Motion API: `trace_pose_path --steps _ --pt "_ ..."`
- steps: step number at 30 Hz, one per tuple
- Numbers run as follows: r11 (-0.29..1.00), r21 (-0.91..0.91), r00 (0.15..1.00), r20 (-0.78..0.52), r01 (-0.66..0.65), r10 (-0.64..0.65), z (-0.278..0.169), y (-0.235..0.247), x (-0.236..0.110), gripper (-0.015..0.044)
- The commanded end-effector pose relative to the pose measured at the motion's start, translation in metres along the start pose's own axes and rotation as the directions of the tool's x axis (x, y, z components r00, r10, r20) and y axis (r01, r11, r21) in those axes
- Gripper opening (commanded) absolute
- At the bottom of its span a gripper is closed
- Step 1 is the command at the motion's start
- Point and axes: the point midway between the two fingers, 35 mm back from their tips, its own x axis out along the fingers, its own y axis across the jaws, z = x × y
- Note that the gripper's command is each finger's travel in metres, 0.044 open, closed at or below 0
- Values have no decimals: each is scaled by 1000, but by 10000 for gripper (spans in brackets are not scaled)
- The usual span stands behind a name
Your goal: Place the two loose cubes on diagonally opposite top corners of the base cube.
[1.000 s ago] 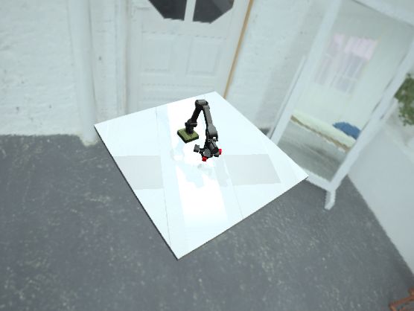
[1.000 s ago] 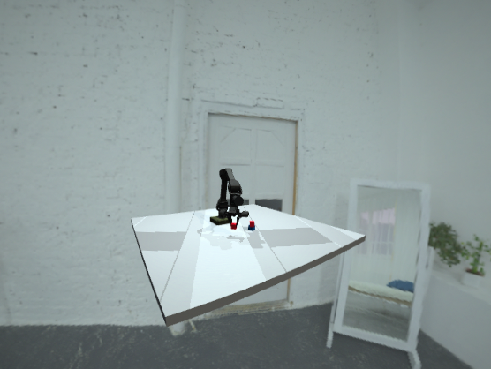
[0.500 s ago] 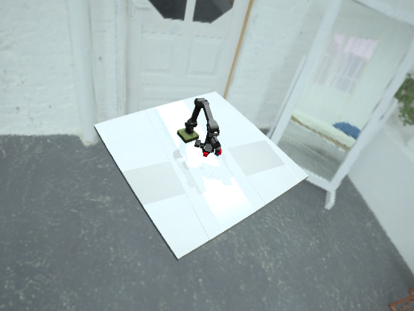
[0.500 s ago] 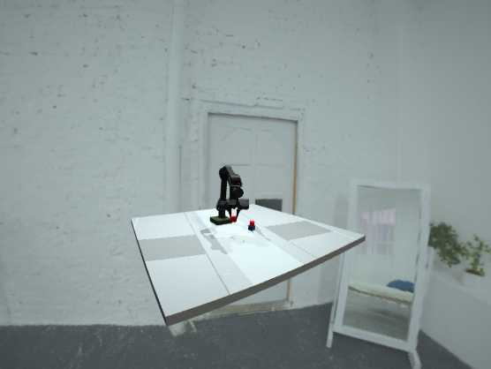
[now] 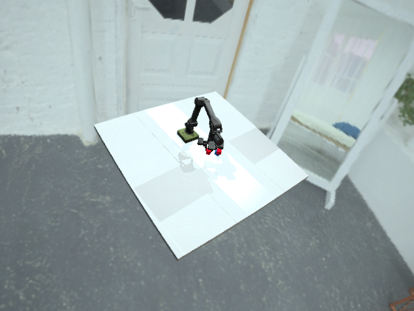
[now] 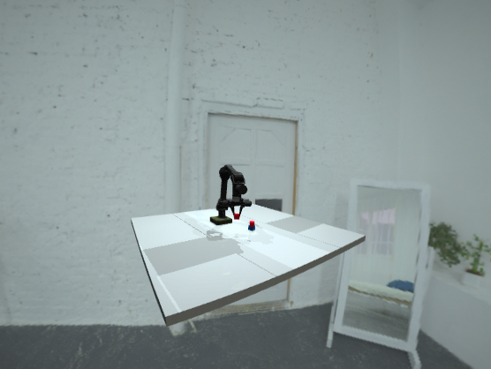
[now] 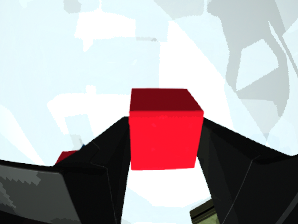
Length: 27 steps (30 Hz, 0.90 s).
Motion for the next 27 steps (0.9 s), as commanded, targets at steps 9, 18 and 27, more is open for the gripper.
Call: trace_pose_path --steps 9,18,27 --pt "999 -52 1000 -13 -16 15 -29 24 2 105" --pt "997 -75 1000 -17 -19 18 -48 39 3 105" --pt "996 -88 1000 -20 -18 17 -67 52 5 105"
